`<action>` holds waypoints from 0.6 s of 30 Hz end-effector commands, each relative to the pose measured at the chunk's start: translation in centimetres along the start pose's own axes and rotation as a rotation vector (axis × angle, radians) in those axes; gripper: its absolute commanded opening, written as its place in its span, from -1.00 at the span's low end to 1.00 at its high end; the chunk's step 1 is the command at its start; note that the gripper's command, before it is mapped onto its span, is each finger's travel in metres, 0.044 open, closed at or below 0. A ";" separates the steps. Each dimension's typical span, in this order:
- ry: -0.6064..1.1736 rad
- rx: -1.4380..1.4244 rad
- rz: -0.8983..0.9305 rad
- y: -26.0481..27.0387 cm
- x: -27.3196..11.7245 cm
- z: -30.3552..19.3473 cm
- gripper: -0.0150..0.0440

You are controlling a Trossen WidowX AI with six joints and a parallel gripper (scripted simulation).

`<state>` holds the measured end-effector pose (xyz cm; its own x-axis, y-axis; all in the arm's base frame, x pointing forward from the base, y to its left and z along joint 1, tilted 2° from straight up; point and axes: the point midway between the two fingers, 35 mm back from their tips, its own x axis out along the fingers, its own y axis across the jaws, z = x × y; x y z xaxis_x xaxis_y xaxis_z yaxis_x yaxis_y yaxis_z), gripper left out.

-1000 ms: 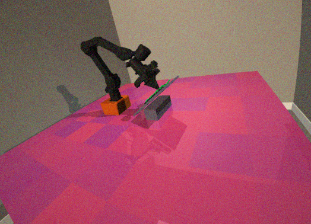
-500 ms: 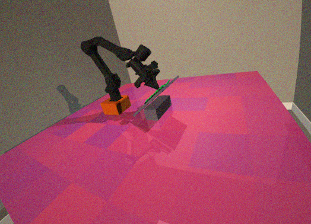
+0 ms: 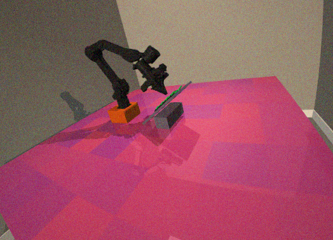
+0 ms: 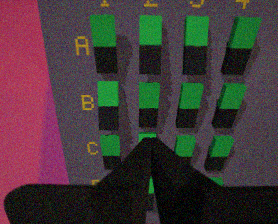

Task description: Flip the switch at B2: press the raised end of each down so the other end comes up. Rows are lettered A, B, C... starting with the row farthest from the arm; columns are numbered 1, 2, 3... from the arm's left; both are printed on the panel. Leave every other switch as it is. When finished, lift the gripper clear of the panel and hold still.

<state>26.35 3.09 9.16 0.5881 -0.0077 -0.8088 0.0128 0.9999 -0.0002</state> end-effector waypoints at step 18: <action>-0.016 0.003 0.004 -1.4 -5.2 -0.5 -0.49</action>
<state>23.25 1.87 13.31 0.6060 -0.0061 -0.7955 0.0174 0.9998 0.0055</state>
